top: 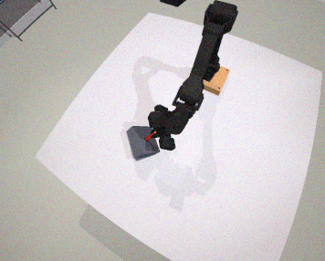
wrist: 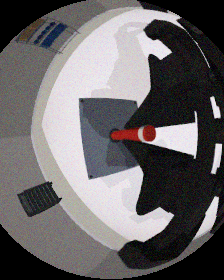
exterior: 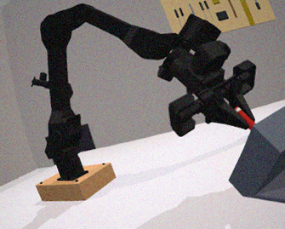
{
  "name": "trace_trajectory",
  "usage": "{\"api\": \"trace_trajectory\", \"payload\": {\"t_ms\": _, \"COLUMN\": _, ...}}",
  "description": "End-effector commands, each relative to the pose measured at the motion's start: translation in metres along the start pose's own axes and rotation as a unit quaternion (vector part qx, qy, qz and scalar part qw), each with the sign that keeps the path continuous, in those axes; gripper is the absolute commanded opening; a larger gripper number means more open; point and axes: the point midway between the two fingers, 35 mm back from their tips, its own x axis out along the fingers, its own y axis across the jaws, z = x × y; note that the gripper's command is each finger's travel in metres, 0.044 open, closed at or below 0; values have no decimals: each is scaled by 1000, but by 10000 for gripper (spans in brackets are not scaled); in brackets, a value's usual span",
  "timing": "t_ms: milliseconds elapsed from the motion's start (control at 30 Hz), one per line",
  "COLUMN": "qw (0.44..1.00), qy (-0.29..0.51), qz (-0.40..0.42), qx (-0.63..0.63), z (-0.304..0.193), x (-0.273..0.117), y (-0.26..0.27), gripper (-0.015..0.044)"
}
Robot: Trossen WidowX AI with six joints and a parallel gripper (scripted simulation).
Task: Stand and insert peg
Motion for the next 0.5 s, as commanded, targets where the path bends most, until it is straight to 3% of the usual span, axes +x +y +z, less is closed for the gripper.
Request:
{"api": "trace_trajectory", "payload": {"t_ms": 0, "qw": 1000, "qy": -1, "qz": 2, "qx": 0, "z": 2, "x": 3, "y": 1, "gripper": 0}}
{"api": "trace_trajectory", "payload": {"t_ms": 467, "qw": 1000, "qy": -2, "qz": 2, "qx": 0, "z": 2, "x": 12, "y": 1, "gripper": 0}}
